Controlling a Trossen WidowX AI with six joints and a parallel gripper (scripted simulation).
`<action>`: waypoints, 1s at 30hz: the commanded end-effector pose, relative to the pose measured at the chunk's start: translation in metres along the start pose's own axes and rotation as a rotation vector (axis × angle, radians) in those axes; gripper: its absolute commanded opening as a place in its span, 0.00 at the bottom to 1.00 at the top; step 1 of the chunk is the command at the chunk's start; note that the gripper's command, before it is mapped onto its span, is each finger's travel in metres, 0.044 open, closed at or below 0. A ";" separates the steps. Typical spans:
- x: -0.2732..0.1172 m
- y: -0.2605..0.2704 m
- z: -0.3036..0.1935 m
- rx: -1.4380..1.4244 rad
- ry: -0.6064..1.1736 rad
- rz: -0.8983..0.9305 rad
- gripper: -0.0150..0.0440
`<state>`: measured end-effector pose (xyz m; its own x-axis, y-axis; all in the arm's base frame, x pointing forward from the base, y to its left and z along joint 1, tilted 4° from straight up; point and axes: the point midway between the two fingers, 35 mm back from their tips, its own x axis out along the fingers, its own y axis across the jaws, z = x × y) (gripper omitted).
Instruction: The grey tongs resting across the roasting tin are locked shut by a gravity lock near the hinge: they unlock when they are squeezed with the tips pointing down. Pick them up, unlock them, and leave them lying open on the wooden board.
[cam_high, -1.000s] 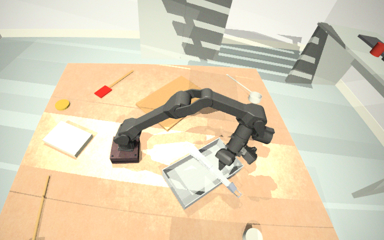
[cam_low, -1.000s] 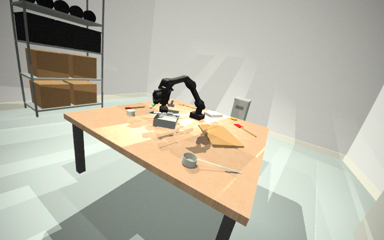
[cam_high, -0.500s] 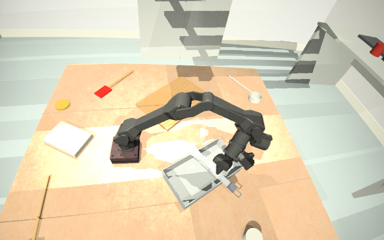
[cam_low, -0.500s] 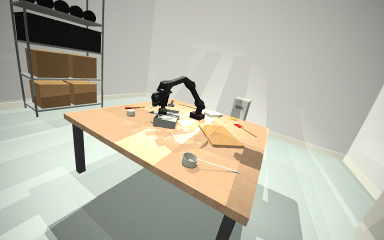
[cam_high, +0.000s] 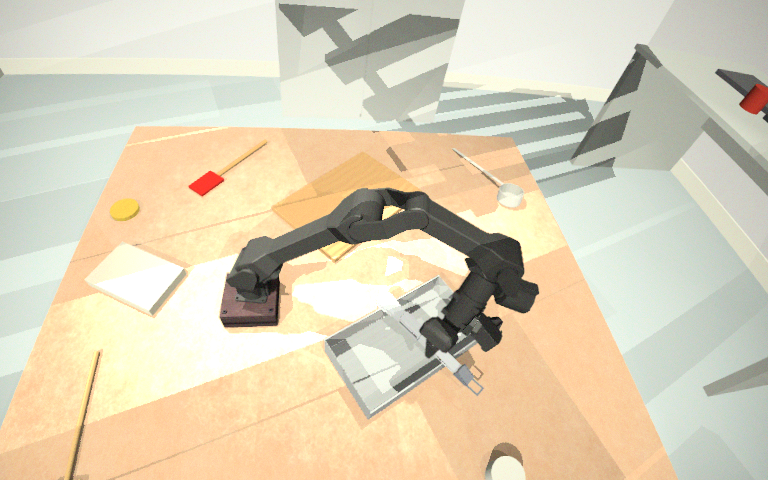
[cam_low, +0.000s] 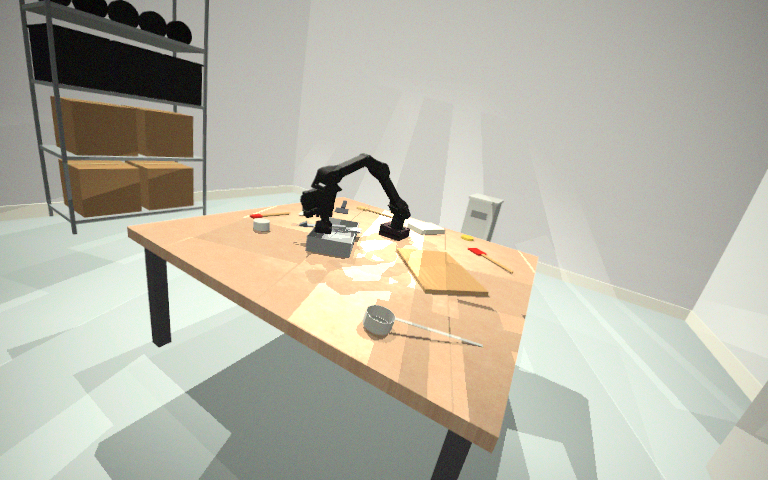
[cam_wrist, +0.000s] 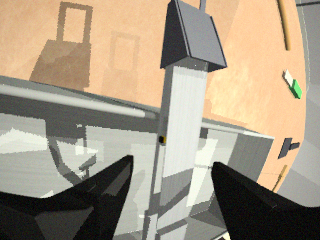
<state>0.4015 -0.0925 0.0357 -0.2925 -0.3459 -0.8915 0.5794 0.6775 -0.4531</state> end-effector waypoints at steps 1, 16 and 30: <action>0.008 0.001 -0.002 0.000 0.015 0.001 0.69; 0.031 -0.001 -0.004 0.015 0.043 -0.003 0.69; 0.027 -0.001 -0.002 0.016 0.035 -0.006 0.35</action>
<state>0.3912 -0.1015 0.0119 -0.3229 -0.3264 -0.8884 0.5894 0.6650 -0.4586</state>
